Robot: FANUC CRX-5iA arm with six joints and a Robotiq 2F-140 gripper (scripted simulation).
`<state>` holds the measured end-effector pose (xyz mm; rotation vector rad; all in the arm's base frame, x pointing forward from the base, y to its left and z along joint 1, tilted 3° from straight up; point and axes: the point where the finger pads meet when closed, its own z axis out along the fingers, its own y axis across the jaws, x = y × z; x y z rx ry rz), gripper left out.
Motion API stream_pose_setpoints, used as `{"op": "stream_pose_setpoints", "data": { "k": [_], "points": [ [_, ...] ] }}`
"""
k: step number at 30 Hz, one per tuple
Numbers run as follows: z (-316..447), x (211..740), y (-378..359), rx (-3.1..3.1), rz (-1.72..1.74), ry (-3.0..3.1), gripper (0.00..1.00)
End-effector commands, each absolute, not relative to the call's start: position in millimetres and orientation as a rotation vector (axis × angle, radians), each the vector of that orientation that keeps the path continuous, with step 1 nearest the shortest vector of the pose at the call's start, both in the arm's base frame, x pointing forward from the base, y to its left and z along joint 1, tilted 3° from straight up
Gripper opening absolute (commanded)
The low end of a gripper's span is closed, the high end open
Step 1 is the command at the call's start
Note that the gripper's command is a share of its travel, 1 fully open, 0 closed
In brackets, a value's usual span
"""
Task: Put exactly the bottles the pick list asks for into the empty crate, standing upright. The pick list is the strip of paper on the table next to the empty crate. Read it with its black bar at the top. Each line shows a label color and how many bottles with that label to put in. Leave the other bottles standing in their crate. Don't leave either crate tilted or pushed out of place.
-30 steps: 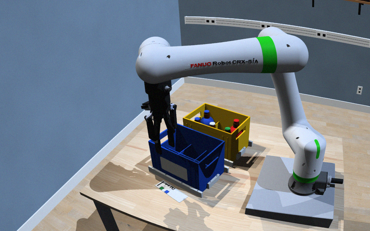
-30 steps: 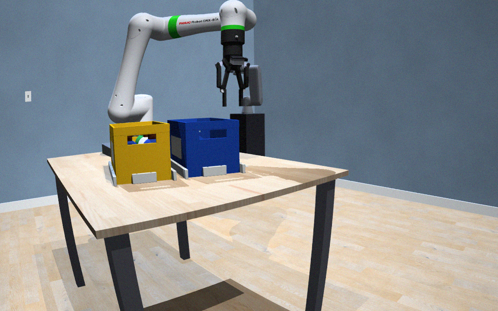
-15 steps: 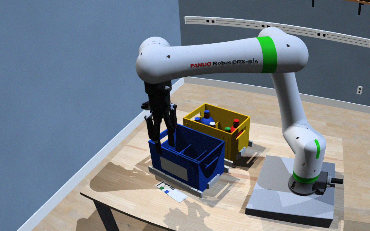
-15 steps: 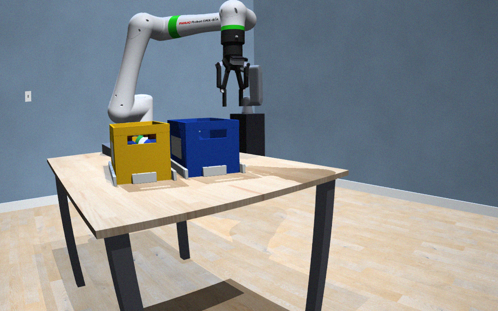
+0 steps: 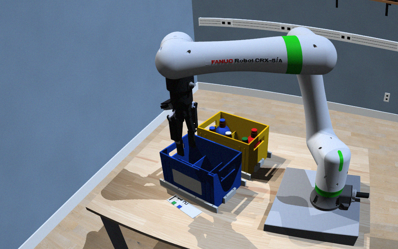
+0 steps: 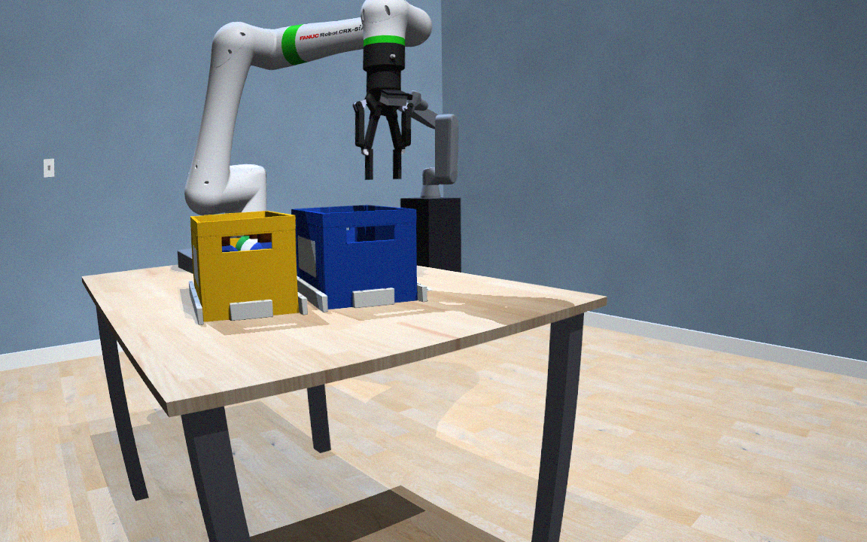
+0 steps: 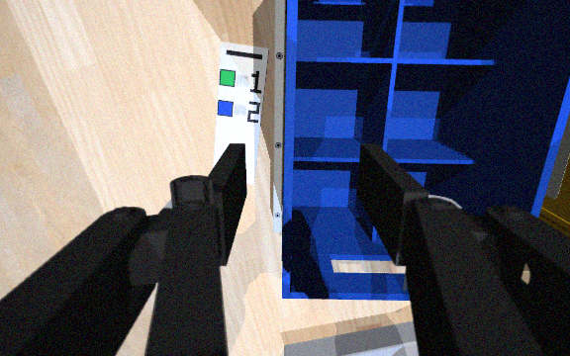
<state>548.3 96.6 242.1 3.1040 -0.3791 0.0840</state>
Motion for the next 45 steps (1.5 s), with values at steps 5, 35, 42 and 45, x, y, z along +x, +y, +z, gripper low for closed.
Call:
{"op": "stream_pose_setpoints", "data": {
  "k": [5,35,42,45],
  "points": [
    [253.0,541.2,62.9,3.105,0.087,-0.379,0.44],
    [288.0,513.6,-59.3,3.104,0.087,-0.379,0.44],
    [294.8,508.4,-82.8,3.104,0.087,-0.379,0.44],
    [298.8,505.2,-96.9,3.104,0.087,-0.379,0.44]
  ]
}}
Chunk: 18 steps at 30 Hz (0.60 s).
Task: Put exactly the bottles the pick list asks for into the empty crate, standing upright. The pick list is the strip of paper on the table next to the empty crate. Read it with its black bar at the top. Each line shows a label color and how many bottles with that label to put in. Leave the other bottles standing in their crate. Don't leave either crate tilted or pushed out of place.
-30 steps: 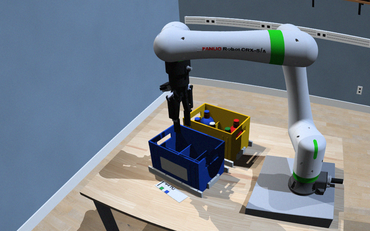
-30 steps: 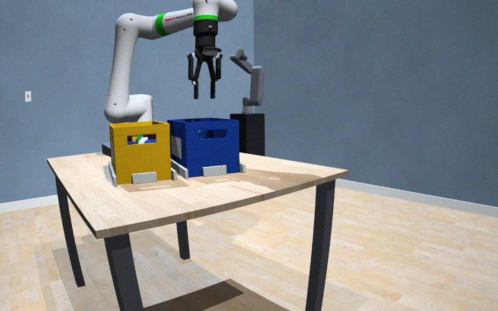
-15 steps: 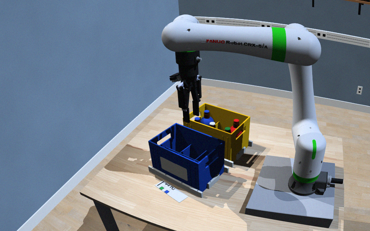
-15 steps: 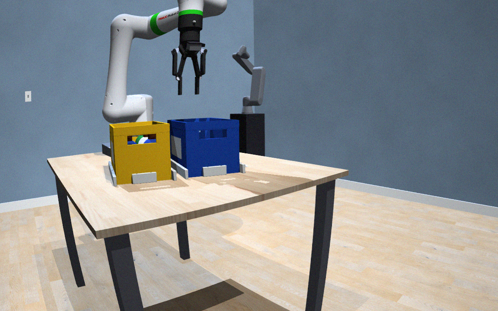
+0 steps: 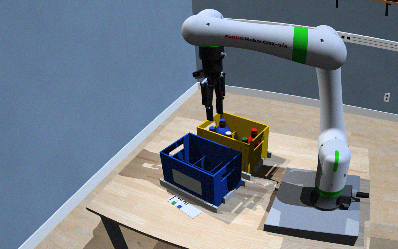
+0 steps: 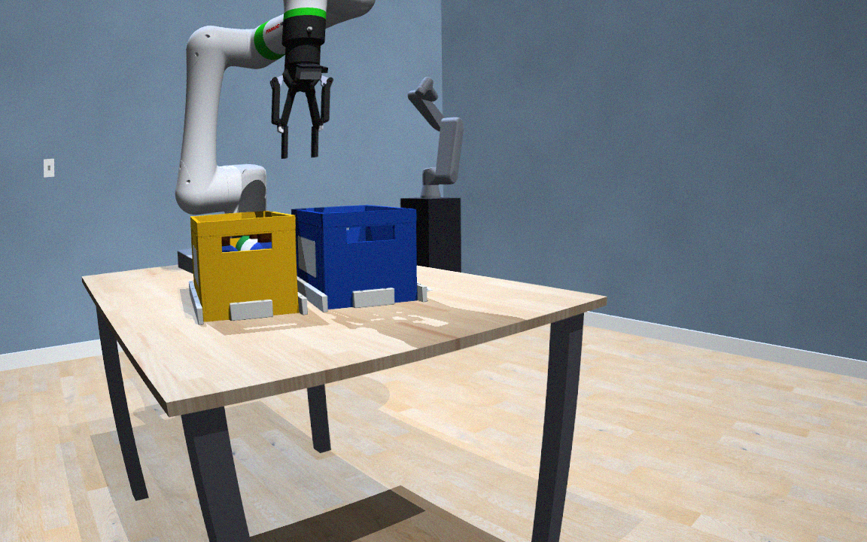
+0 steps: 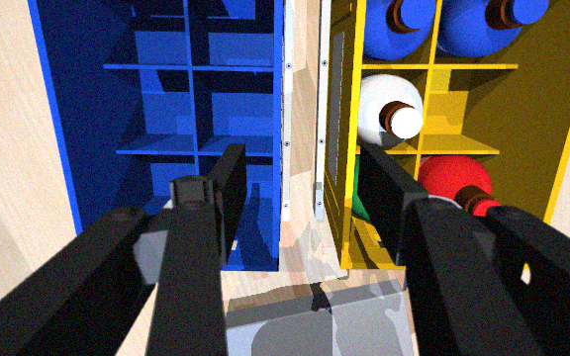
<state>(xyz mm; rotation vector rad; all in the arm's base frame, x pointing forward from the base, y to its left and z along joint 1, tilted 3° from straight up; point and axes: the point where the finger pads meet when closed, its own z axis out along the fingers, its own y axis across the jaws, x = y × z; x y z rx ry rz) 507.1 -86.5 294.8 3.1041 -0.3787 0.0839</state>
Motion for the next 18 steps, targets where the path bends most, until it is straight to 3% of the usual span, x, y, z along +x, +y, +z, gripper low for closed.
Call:
{"op": "stream_pose_setpoints", "data": {
  "k": [1,18],
  "points": [
    [300.2,504.1,-101.6,3.104,0.087,-0.379,0.44],
    [320.5,488.2,-172.0,3.104,0.087,-0.379,0.44]
  ]
}}
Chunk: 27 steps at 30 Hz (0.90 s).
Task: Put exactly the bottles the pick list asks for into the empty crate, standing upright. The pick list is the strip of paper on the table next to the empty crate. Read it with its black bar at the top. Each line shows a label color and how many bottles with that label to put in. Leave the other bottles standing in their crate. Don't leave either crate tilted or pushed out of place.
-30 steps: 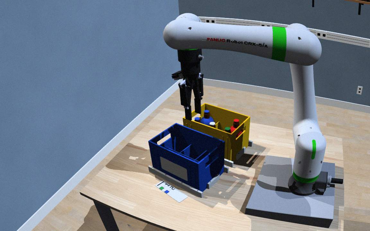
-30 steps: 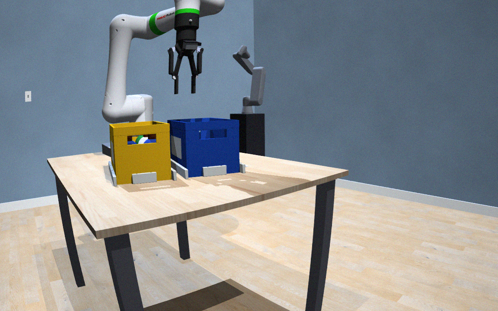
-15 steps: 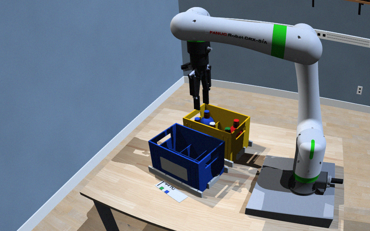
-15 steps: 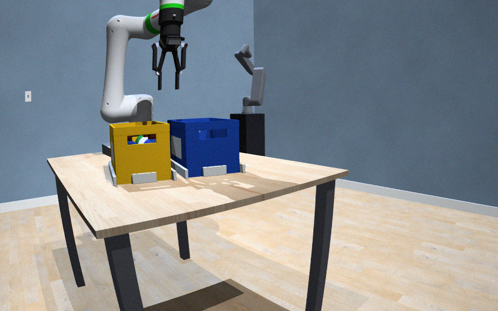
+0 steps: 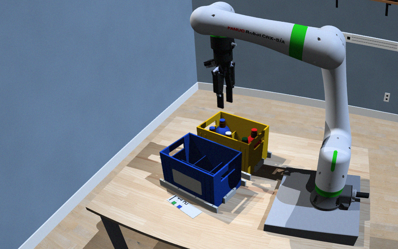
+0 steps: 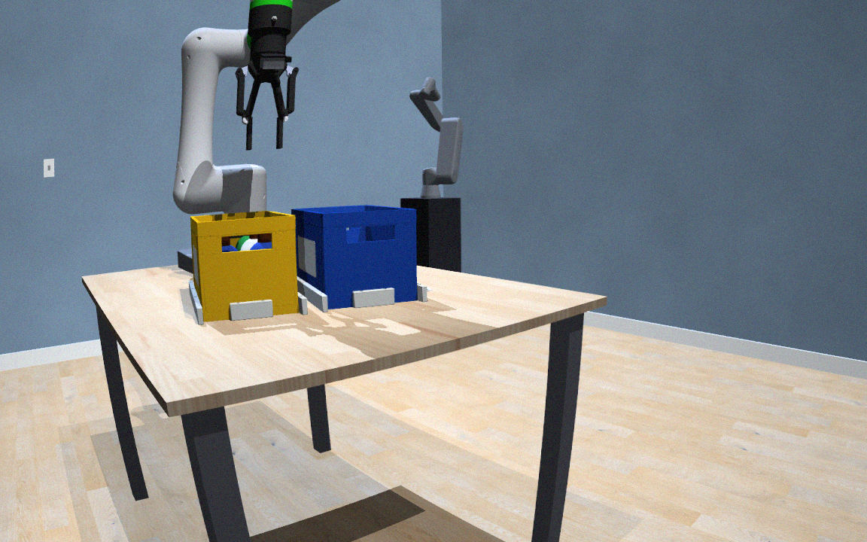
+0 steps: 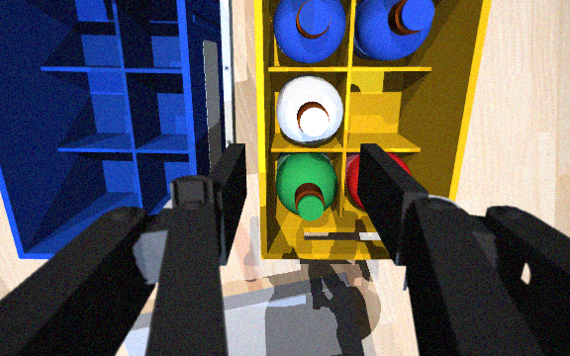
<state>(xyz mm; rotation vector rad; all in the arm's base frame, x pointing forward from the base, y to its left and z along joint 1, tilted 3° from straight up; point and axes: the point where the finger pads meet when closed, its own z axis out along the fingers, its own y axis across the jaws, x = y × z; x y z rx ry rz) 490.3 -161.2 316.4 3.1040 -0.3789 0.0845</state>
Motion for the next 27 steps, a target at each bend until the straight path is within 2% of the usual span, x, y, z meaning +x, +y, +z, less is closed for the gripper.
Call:
{"op": "stream_pose_setpoints", "data": {
  "k": [1,14,27],
  "points": [
    [321.8,487.1,-176.7,3.104,0.087,-0.379,0.44],
    [336.6,475.5,-228.1,3.104,0.087,-0.379,0.44],
    [336.6,475.6,-228.0,3.104,0.087,-0.379,0.44]
  ]
}}
